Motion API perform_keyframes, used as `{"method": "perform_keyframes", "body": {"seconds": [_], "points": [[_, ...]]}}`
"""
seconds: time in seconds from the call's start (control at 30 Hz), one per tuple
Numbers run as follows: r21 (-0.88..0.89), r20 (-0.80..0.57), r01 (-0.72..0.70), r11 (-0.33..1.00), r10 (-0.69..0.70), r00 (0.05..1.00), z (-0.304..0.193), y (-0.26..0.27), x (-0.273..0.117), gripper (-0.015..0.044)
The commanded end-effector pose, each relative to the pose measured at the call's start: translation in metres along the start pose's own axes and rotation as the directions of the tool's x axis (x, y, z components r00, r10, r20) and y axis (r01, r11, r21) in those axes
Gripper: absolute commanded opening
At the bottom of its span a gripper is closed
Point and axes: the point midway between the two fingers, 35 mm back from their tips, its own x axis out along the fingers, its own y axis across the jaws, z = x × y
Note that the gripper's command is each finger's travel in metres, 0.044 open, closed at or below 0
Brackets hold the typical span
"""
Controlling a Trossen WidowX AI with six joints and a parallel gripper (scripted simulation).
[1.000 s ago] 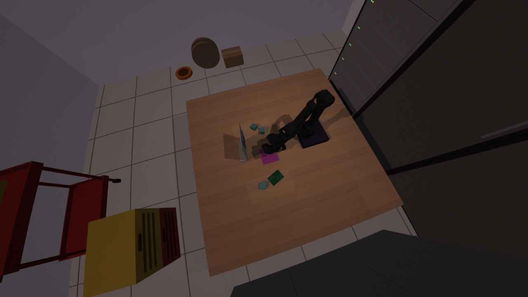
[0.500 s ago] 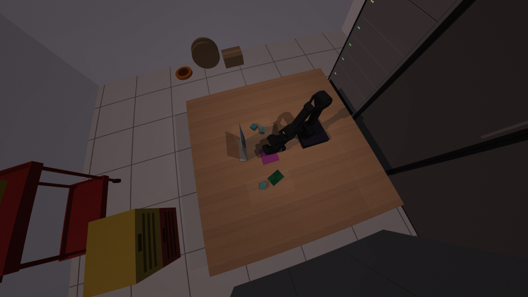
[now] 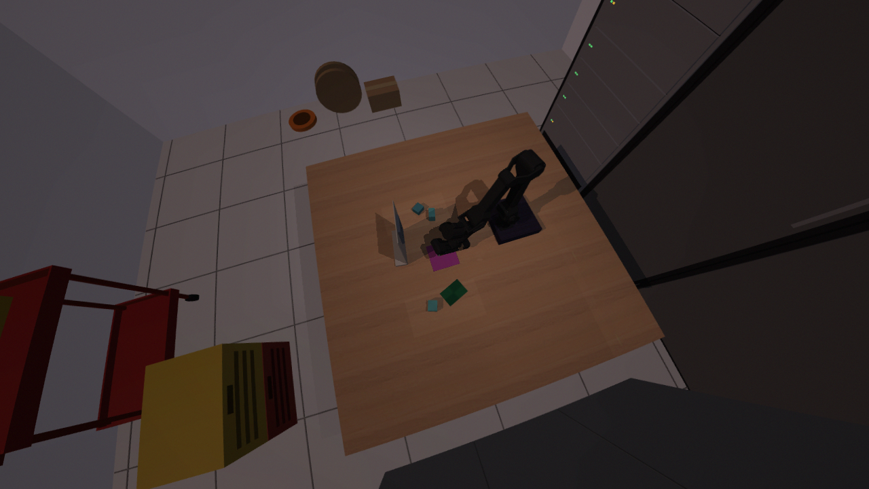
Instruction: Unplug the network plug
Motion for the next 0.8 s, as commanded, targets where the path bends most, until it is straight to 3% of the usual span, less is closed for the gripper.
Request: {"method": "perform_keyframes", "body": {"seconds": [0.0,0.17,0.37,0.77], "points": [[0.0,0.0,0.0,1.0,0.0,1.0,0.0,0.0,0.0,0.0],[0.0,0.0,0.0,1.0,0.0,1.0,0.0,0.0,0.0,0.0],[0.0,0.0,0.0,1.0,0.0,1.0,0.0,0.0,0.0,0.0156],[-0.001,-0.001,0.001,1.0,-0.001,1.0,-0.0003,0.0003,-0.0054,0.0156]]}}
